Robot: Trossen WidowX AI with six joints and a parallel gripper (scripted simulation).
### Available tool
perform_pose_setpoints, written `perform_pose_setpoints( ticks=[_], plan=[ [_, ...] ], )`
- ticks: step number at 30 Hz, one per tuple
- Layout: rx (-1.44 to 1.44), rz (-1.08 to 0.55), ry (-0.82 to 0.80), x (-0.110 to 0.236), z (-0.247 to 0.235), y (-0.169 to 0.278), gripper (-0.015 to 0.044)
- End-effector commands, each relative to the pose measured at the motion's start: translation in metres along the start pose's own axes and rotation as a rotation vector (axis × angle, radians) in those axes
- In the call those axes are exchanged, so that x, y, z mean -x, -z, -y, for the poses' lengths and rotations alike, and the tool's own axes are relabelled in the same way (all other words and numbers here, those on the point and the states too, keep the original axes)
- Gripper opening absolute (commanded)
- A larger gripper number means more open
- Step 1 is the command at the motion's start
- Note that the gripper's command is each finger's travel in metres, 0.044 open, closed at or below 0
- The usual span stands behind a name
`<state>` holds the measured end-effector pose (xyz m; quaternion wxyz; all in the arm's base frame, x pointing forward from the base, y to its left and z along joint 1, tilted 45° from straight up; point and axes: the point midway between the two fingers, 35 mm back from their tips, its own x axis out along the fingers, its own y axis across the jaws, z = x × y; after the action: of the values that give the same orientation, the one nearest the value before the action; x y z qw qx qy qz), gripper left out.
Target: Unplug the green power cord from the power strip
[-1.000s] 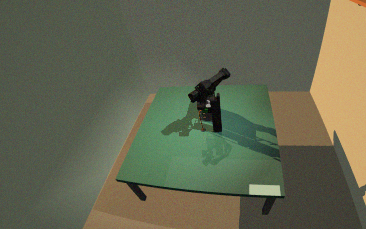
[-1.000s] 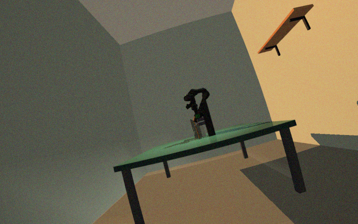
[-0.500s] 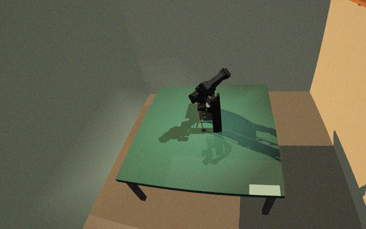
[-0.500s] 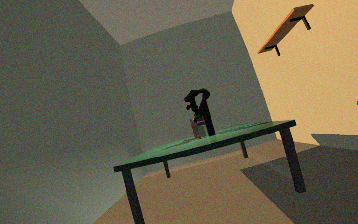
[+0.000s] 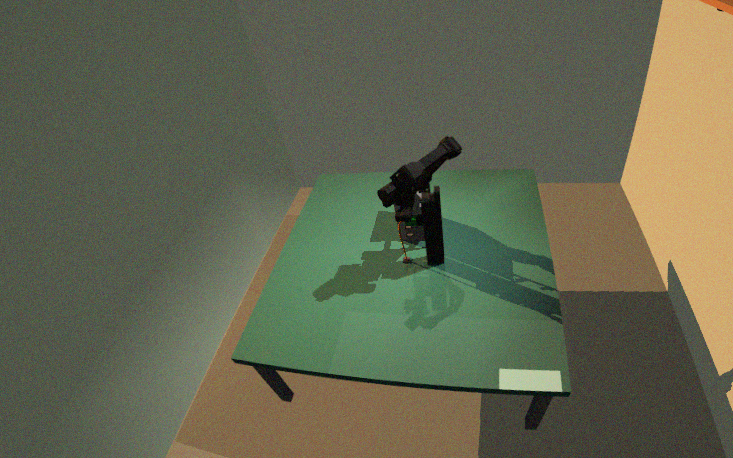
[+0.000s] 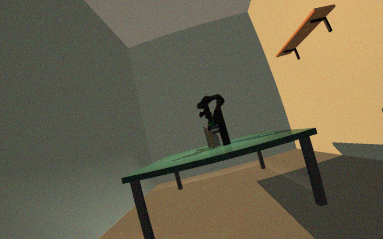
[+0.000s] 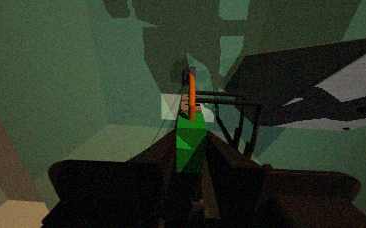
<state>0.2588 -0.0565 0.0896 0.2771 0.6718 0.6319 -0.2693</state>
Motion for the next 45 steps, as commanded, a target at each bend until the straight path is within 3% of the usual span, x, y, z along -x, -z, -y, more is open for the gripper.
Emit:
perform_pose_setpoints(
  ticks=[1,34,35,40,45],
  plan=[
    [0.001,0.008,-0.001,0.001,-0.001,-0.01,0.0],
    [-0.001,0.009,-0.002,0.006,0.002,-0.063,0.0],
    [0.024,-0.007,0.006,0.001,-0.001,-0.043,0.0026],
    [0.024,-0.007,0.006,0.001,-0.001,-0.043,0.0157],
    [0.024,-0.007,0.006,0.001,-0.001,-0.043,0.016]
  ],
)
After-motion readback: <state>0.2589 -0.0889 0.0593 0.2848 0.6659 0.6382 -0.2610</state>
